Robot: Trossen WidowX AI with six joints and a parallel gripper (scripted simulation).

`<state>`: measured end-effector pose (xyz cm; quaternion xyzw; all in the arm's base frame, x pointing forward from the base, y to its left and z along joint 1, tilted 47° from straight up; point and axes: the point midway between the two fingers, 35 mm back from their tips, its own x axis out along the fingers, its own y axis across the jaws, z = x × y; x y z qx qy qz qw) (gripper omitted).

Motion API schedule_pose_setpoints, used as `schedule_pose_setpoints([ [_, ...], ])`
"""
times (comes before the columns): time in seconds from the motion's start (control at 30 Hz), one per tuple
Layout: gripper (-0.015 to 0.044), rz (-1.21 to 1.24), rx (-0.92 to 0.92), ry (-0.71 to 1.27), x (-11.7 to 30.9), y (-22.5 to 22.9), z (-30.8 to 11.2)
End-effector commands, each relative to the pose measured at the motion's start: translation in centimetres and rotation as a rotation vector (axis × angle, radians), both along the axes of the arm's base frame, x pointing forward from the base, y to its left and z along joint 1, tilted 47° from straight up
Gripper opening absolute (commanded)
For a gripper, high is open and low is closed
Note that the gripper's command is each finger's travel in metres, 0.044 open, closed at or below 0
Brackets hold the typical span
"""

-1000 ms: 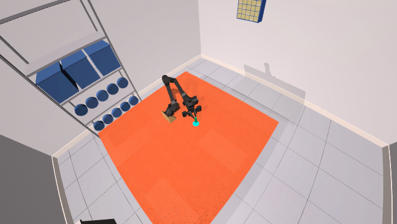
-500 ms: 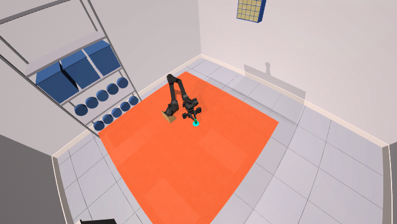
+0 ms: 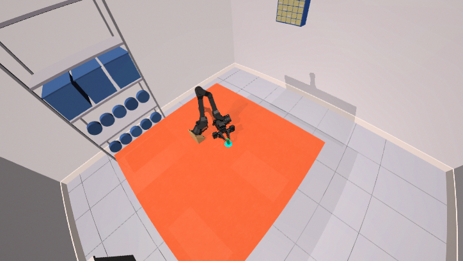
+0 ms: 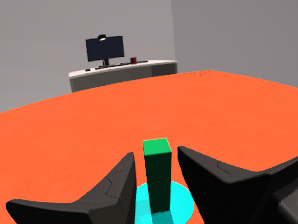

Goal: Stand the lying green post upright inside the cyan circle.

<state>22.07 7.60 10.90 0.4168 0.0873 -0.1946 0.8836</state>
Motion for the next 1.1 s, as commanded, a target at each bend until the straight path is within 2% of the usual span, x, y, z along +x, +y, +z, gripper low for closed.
schedule_pose_setpoints([
  [0.0,0.0233,-0.005,-0.002,-0.003,0.0,-0.1,-0.1],
  [0.2,0.039,-0.005,-0.002,-0.003,0.0,-0.1,-0.1],
  [0.23,0.04,-0.005,-0.002,-0.003,0.0,-0.1,-0.1],
  [1.07,0.04,-0.011,-0.01,-0.012,-1.0,-6.5,6.1],
])
